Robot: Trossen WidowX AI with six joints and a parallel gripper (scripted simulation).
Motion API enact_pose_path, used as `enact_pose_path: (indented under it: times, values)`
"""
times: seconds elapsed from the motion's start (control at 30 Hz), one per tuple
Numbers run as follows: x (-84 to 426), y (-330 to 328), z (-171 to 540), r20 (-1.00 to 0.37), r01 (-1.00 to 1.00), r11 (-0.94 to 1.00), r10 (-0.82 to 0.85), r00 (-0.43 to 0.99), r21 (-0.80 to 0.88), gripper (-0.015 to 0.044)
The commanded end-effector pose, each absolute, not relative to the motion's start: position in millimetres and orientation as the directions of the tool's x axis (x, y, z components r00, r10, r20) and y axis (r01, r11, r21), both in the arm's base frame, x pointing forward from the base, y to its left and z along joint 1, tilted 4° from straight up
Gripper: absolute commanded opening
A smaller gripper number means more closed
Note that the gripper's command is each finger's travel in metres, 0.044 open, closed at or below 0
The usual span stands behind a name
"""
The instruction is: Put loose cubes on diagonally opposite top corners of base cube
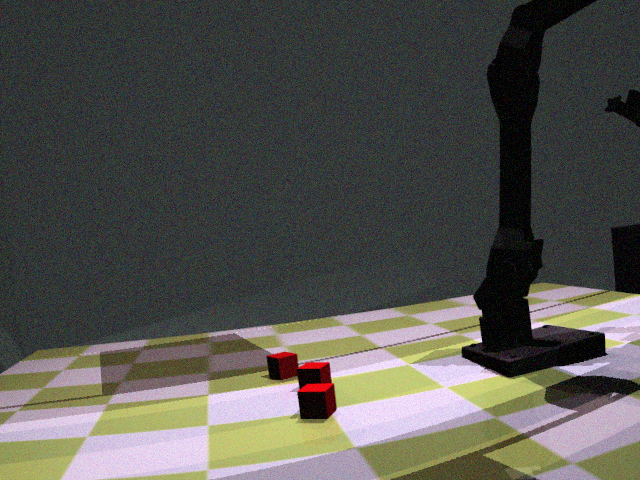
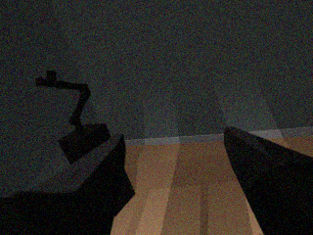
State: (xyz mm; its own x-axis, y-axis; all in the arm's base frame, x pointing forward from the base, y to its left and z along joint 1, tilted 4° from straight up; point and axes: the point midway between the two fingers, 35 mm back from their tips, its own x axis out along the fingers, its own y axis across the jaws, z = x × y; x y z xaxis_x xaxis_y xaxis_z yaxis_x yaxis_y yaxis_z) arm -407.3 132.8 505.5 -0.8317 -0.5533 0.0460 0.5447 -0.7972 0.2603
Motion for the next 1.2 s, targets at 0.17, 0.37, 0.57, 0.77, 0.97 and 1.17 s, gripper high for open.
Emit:
enact_pose_path:
  times: [0.17, 0.37, 0.57, 0.77, 0.97, 1.17]
  values:
    - [-363, 252, 474, -0.017, 0.154, -0.888, -0.179, -0.984, 0.433, 0.0265]
    - [-315, 320, 450, -0.081, -0.102, -0.847, 0.069, -0.994, 0.522, 0.0265]
    - [-253, 376, 424, -0.16, -0.338, -0.731, 0.304, -0.939, 0.593, 0.0265]
    - [-179, 416, 395, -0.252, -0.532, -0.551, 0.504, -0.826, 0.643, 0.0265]
    - [-98, 438, 366, -0.352, -0.669, -0.322, 0.656, -0.668, 0.67, 0.0265]
    - [-16, 441, 335, -0.457, -0.737, -0.065, 0.747, -0.482, 0.672, 0.0265]
